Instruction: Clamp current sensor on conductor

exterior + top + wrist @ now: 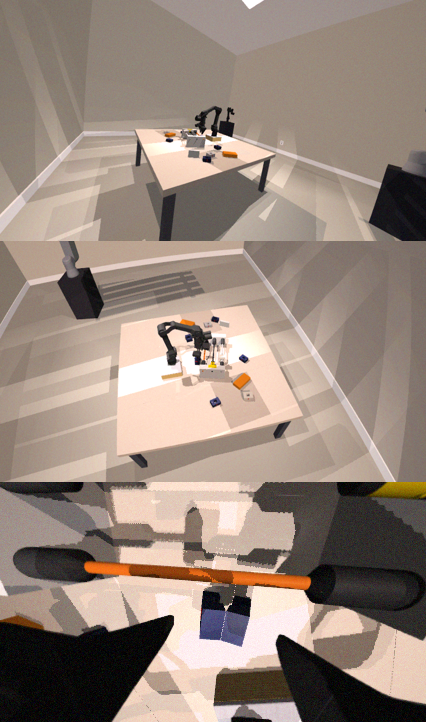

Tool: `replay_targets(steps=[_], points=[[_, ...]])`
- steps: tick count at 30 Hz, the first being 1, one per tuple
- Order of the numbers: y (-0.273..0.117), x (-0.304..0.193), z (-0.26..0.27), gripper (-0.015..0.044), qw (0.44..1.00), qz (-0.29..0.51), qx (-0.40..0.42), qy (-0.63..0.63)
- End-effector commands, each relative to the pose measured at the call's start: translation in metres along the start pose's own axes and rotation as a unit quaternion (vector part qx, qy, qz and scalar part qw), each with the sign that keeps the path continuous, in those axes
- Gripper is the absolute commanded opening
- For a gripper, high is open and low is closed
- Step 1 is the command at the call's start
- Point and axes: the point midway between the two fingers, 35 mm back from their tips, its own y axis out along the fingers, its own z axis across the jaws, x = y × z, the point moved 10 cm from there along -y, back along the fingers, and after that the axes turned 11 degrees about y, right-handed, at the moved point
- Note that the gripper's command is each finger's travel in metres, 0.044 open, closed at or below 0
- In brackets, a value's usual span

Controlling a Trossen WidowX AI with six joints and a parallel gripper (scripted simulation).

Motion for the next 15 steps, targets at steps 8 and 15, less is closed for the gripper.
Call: replay_targets(steps=[8,15], points=[[0.02,-0.001,0.0,0.044,1.0,0.002,0.0,0.003],[0.032,-0.002,-0.001,0.044,1.0,0.002,0.0,0.003]])
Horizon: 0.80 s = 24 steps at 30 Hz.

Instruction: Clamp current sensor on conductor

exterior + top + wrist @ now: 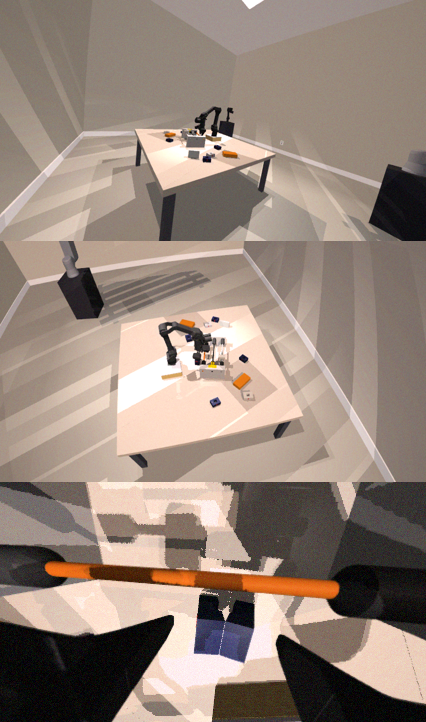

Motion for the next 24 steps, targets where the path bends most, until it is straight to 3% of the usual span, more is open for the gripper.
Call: replay_targets(steps=[1,5,13,23,24], points=[[0.0088,-0.0012,-0.0008,0.044,1.0,0.002,0.0,0.002],[0.0111,-0.0015,-0.0009,0.044,1.0,0.002,0.0,0.002],[0.0071,-0.0008,-0.0005,0.023,1.0,0.001,-0.001,0.0],[0.0071,-0.0008,-0.0005,0.0163,1.0,0.001,-0.001,0.0],[0.0063,-0.0006,-0.0004,0.0137,1.0,0.001,-0.001,0.0]])
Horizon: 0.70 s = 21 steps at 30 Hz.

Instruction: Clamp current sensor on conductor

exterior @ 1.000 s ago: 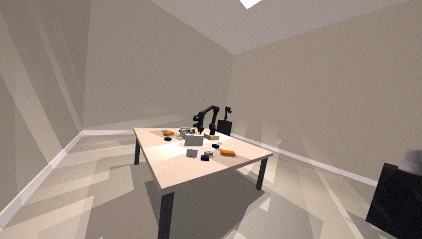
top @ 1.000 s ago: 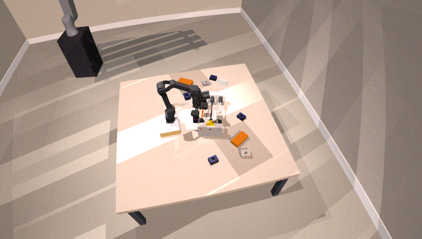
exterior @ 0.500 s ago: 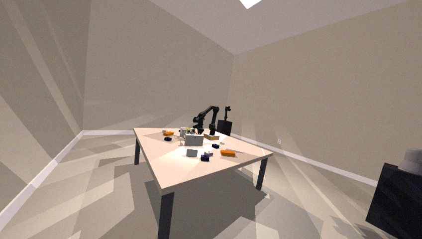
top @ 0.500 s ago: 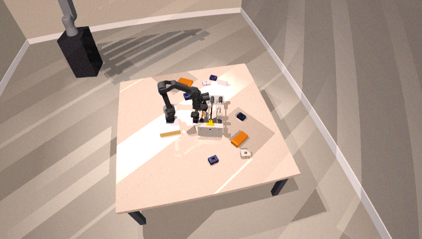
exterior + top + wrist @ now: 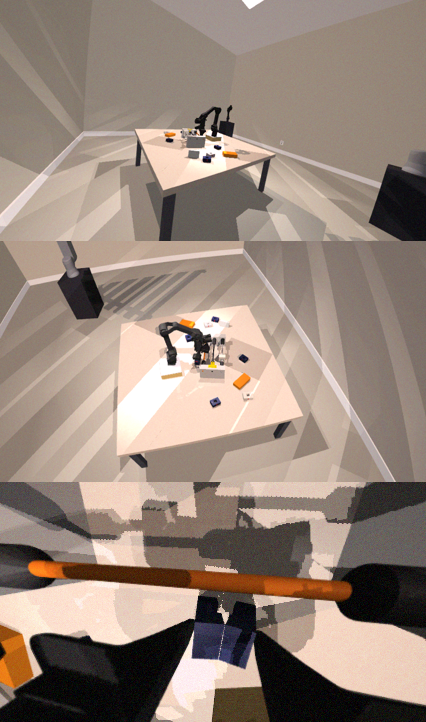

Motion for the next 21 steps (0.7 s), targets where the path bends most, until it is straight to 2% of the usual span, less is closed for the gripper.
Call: replay_targets(steps=[1,5,6,21], points=[[-0.002,0.0,0.0,0.0111,1.0,0.0,0.0,0.0],[-0.016,0.003,0.002,0.0006,1.0,0.001,0.0,0.0],[-0.02,0.004,0.002,0.0,1.0,0.001,0.0,0.0],[-0.096,0.004,0.002,0.0,1.0,0.002,0.0,0.001]])
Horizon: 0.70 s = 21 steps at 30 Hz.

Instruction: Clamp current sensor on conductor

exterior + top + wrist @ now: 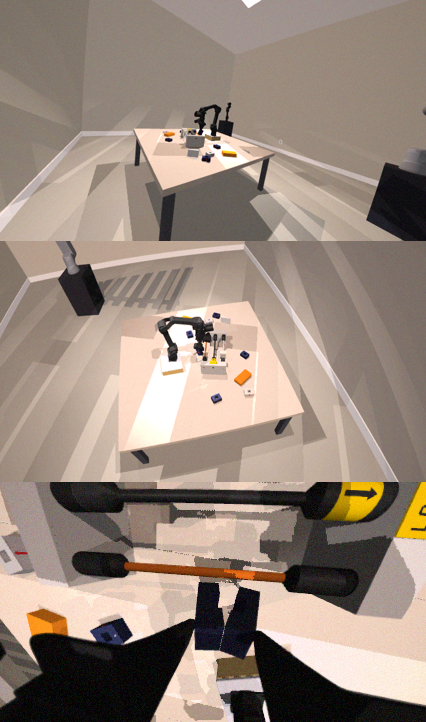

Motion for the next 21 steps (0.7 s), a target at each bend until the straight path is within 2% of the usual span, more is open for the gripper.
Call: replay_targets(steps=[1,5,11,21], points=[[-0.026,-0.003,-0.002,0.0,1.0,-0.002,0.002,0.003],[-0.042,-0.006,-0.004,0.0,1.0,-0.002,0.002,0.003],[-0.043,-0.004,-0.003,0.0,1.0,-0.002,0.002,-0.013],[-0.045,0.016,0.004,0.0,0.986,-0.003,0.002,-0.164]])
